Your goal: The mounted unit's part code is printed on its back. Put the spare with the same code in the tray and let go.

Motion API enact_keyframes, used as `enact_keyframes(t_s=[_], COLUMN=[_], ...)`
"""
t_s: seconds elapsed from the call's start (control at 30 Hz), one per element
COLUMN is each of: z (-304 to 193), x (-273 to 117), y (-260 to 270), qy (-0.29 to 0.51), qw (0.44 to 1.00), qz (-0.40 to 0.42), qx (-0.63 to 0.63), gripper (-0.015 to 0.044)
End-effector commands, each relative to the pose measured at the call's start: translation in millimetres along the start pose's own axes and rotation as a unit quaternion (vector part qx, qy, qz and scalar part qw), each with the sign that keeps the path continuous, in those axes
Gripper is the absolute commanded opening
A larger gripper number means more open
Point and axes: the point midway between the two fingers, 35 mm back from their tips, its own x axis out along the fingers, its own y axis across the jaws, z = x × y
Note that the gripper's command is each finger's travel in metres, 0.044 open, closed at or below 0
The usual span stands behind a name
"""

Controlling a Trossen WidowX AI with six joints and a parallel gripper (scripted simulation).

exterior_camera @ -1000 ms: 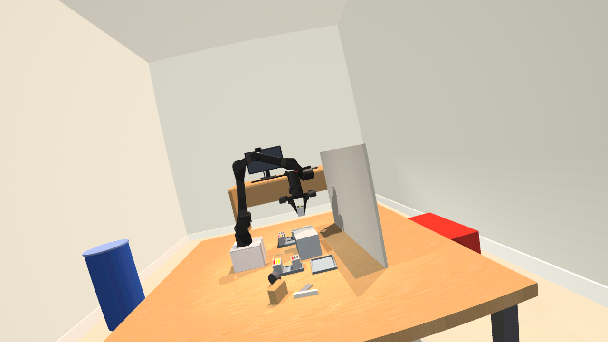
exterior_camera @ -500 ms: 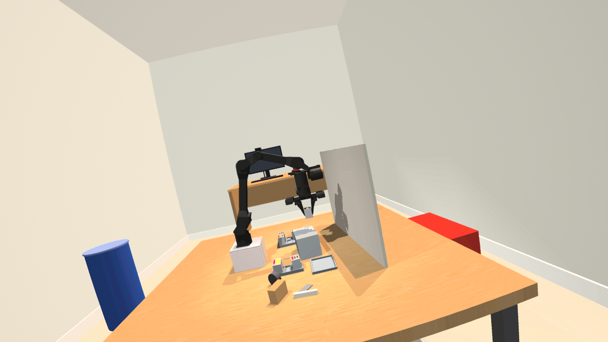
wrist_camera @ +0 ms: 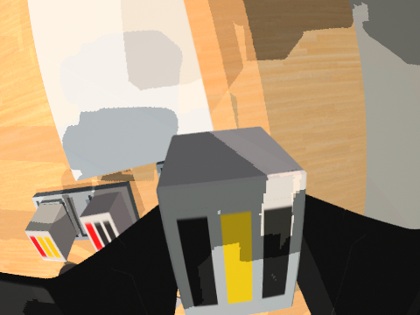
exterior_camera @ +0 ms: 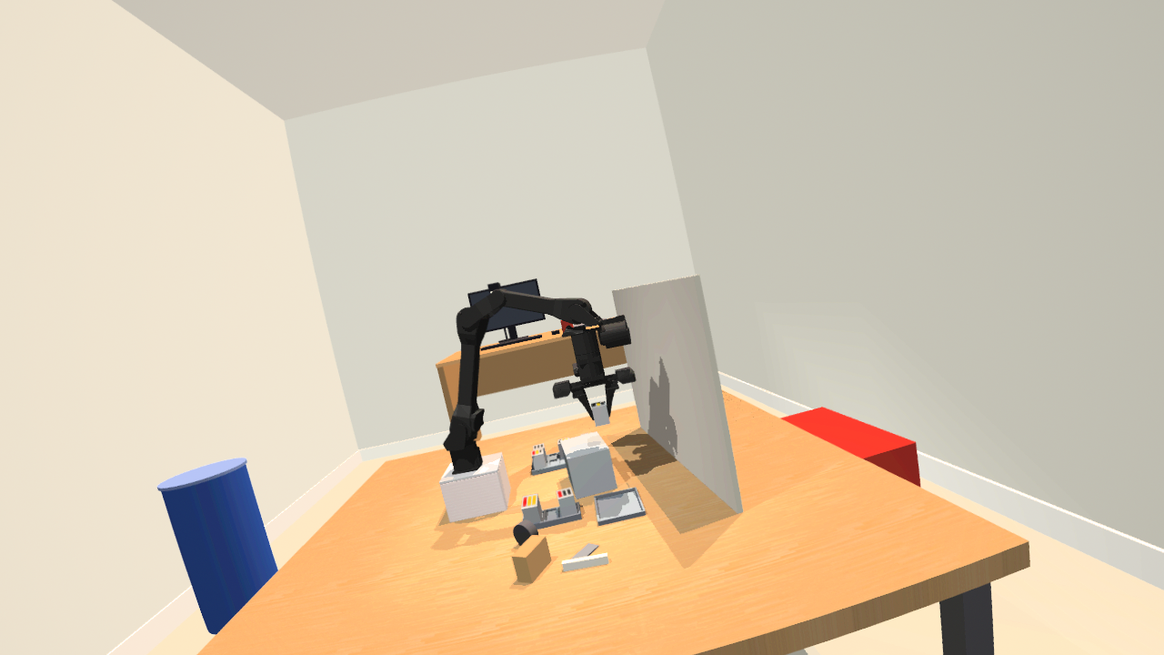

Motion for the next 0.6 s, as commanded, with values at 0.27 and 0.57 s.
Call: enact_keyframes(t_s=[0.27, 0.57], z=[-77, -106], x=[1, 2], y=[0, 5], qy=[0.000, 0.001], qw=[0.999, 0.999], qz=[0.000, 0.000], qx=[-0.037, -0.050], gripper=[0.0000, 0.0000])
